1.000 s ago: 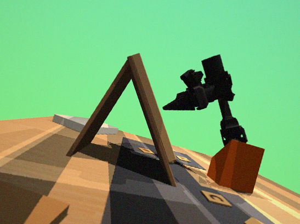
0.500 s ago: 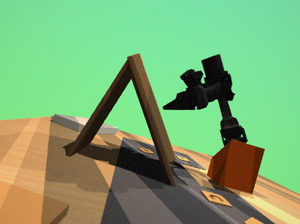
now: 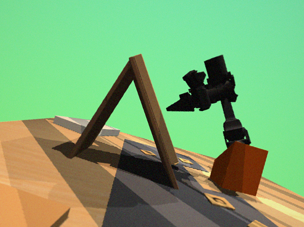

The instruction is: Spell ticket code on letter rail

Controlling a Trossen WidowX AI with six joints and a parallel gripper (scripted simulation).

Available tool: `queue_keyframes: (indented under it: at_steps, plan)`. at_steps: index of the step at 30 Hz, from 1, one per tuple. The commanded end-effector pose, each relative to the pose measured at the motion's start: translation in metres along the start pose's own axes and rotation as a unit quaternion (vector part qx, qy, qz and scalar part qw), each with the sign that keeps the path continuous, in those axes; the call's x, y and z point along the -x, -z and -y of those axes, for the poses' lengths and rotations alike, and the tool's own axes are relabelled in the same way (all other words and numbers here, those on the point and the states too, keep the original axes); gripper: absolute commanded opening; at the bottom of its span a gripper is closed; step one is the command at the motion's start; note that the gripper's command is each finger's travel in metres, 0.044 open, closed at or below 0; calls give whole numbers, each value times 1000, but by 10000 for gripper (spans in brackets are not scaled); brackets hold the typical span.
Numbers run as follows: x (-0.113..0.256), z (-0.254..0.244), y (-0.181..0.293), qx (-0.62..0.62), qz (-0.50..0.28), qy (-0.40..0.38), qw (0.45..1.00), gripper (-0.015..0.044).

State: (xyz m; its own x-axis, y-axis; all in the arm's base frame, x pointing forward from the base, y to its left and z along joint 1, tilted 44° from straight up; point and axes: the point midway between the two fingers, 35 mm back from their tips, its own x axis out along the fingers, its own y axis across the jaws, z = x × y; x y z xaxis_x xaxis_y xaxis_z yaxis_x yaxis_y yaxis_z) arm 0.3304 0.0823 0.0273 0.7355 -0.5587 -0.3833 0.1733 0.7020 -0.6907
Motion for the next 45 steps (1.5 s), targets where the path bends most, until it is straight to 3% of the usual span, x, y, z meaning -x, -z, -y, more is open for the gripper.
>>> queue_keyframes:
  at_steps: [1,9,15,24,45]
  plan:
    - [0,0,0,0,0,0,1000,0]
    - [-7,-7,-5,7,-34,-12,999,0]
    - [-21,-11,-15,18,-148,-31,988,0]
    - [-20,38,-23,-7,-335,1,942,0]
    - [-24,39,-22,-7,-339,2,941,0]
